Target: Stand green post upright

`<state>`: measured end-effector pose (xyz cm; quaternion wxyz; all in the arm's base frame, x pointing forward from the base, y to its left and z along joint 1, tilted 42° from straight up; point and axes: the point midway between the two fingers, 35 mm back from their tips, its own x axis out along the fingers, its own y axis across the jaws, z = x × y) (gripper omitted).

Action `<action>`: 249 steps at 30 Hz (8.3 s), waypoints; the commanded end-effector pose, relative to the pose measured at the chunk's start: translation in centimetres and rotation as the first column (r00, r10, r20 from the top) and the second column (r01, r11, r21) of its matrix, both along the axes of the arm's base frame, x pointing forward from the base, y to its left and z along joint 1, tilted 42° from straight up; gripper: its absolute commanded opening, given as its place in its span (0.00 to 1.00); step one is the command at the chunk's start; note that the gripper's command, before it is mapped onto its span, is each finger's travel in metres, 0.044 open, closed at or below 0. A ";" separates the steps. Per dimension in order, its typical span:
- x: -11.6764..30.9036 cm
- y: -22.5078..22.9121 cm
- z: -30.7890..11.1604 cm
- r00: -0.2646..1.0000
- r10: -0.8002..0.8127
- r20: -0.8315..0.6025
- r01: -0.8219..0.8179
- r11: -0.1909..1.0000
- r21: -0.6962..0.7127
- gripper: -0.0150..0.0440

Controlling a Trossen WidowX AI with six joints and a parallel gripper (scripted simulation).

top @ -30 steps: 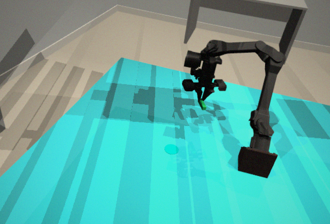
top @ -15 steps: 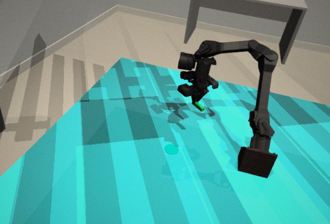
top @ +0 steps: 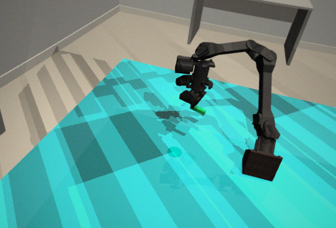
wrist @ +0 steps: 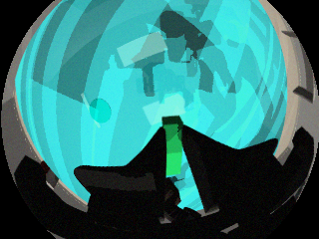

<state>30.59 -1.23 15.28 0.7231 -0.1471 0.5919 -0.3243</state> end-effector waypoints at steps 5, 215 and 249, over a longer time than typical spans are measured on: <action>0.7 1.5 -1.1 0.981 0.144 -0.129 -0.145 0.989 -0.002 0.29; 1.8 9.3 -11.2 0.002 0.959 0.284 -0.866 -0.140 0.480 0.29; 1.7 8.8 -9.6 -0.132 0.888 0.441 -0.918 -0.277 0.284 0.29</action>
